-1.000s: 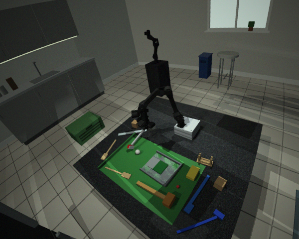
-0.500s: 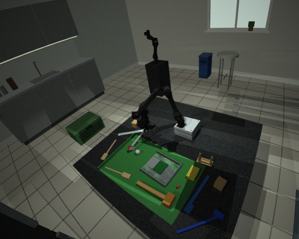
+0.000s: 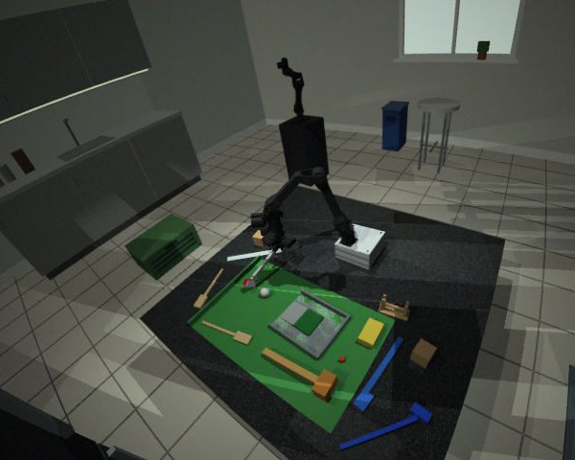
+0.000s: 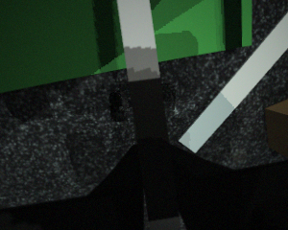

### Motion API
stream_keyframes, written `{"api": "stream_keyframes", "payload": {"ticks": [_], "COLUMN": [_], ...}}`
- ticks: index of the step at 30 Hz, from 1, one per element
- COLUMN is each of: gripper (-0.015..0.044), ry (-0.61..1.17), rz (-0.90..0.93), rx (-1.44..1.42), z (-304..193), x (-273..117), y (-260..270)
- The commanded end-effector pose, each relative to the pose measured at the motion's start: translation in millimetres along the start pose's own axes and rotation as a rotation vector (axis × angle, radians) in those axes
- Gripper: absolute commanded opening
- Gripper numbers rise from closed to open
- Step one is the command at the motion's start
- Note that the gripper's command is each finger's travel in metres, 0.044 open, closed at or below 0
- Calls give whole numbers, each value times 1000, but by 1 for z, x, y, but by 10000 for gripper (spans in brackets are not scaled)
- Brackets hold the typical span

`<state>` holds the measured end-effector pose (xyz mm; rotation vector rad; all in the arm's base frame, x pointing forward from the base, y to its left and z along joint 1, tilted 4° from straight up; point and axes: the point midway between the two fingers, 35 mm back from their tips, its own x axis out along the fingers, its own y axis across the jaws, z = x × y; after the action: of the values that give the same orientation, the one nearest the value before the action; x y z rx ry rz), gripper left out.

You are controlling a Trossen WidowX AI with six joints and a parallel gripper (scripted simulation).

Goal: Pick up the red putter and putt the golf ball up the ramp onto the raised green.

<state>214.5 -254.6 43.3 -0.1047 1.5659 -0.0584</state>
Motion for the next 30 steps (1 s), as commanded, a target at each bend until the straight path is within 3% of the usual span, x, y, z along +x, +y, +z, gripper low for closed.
{"api": "stream_keyframes", "payload": {"ticks": [1,10,20,30], "gripper": [0,0,0,0], "ry": [-2,1,-3,-3], "rz": [4,2,15,15], "rx": [-3,1,-3,-3], "z": [1,1,0,0], "x": [2,0,0,-13], "y": [-11,2,126,127]}}
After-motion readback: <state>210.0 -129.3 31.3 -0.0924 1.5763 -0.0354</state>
